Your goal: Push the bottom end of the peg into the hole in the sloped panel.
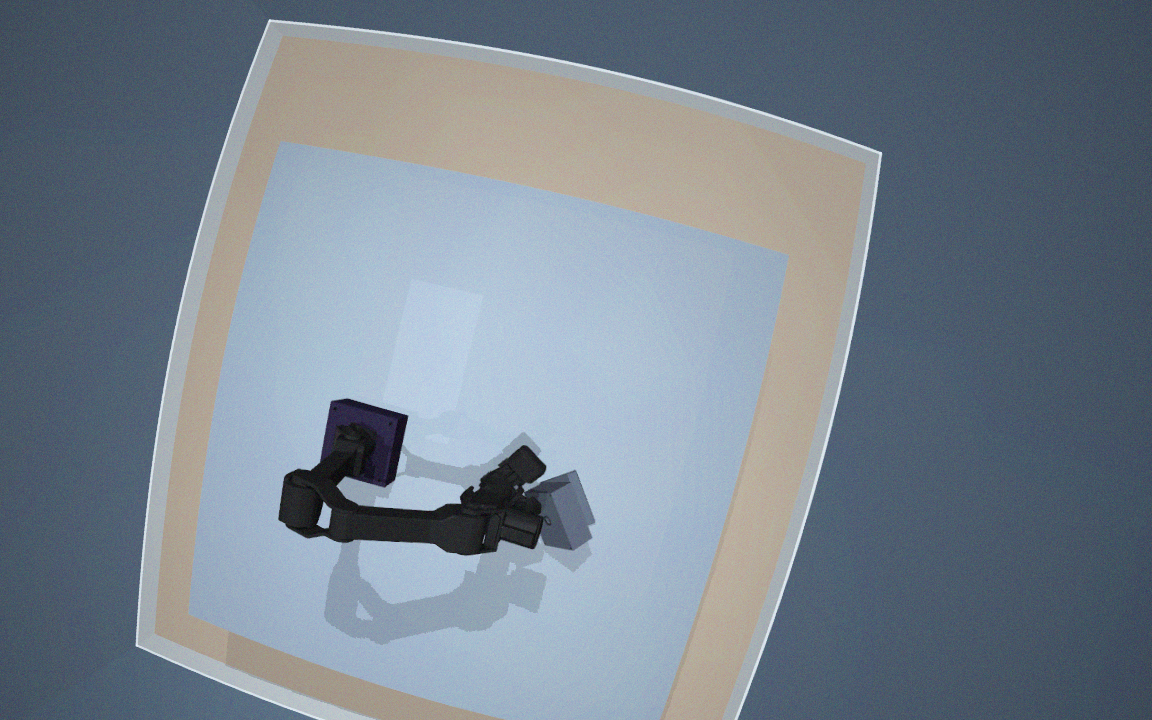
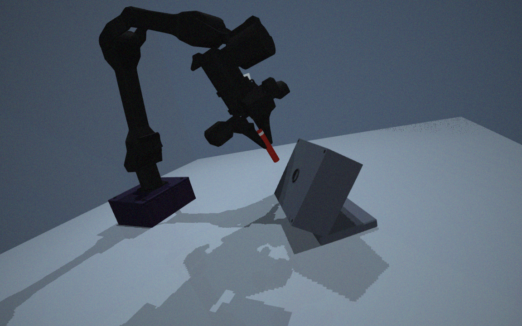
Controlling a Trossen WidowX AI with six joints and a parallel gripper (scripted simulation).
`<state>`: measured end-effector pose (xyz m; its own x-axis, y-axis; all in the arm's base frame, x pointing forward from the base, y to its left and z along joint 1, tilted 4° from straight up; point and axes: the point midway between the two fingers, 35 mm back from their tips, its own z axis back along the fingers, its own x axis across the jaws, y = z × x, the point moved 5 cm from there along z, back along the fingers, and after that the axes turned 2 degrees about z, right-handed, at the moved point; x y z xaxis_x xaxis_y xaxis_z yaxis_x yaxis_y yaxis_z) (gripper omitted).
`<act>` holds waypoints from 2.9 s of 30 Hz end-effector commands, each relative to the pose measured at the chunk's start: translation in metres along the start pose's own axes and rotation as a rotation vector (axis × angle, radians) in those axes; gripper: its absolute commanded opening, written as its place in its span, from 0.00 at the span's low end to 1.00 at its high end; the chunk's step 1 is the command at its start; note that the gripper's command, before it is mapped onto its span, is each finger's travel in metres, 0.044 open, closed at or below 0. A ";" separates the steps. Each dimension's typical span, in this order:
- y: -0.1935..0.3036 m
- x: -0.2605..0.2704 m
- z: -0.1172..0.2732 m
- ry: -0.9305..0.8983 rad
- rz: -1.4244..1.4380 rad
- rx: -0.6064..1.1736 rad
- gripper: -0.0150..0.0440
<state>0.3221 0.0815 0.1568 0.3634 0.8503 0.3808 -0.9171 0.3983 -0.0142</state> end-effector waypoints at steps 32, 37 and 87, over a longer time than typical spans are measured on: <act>-0.025 -0.033 0.016 -0.146 -0.221 -0.034 0.25; -0.028 -0.038 0.019 -0.167 -0.251 -0.039 0.25; -0.053 -0.091 0.049 -0.384 -0.529 -0.105 0.25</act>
<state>0.3305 -0.0313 0.1673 0.6552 0.3745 0.6561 -0.6135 0.7705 0.1729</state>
